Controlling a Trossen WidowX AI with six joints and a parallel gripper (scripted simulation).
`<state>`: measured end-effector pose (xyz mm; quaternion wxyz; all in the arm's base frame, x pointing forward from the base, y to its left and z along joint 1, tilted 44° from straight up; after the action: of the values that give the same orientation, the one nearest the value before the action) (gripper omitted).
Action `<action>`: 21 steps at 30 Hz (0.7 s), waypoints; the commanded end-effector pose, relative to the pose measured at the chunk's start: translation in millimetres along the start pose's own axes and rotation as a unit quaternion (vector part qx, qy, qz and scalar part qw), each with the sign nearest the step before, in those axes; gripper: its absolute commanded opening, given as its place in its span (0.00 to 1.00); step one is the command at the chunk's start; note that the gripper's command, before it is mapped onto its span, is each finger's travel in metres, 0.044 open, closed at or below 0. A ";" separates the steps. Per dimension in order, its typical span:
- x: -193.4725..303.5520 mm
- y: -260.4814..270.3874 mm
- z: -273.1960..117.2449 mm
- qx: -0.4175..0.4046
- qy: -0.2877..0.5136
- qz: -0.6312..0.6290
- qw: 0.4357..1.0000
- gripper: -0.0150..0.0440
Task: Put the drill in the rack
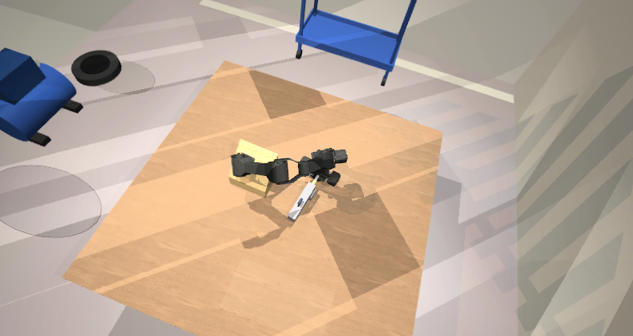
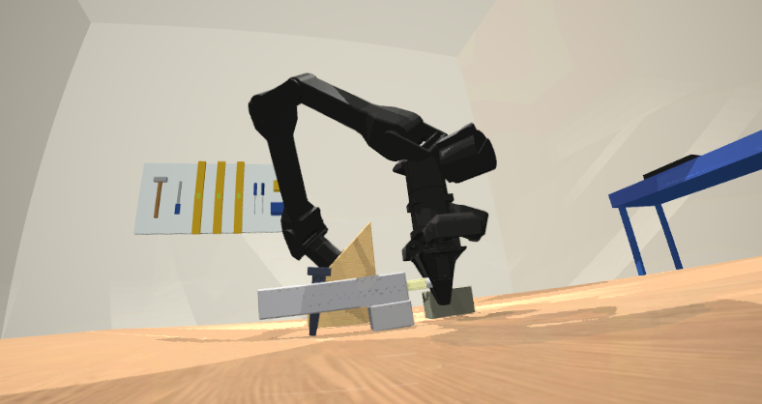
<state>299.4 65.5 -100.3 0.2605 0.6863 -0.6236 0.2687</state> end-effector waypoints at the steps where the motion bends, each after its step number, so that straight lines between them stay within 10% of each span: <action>1: -9.2 -1.7 -1.2 0.000 -0.002 0.000 1.000 0.25; 13: -24.3 -4.3 -2.1 0.000 -0.003 0.001 1.000 0.25; 21: -17.4 -3.2 -1.1 0.000 -0.001 0.000 1.000 0.61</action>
<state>301.3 79.7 -111.9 0.2595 0.6861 -0.6243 0.2686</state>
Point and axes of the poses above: the point midway between the two fingers, 35 mm back from their tips, its own z axis out along the fingers, its own y axis across the jaws, x = y × z, the point moved 3 cm from there along -z, back along the fingers, and after that the axes turned 10 degrees about -z, right-handed, at the moved point
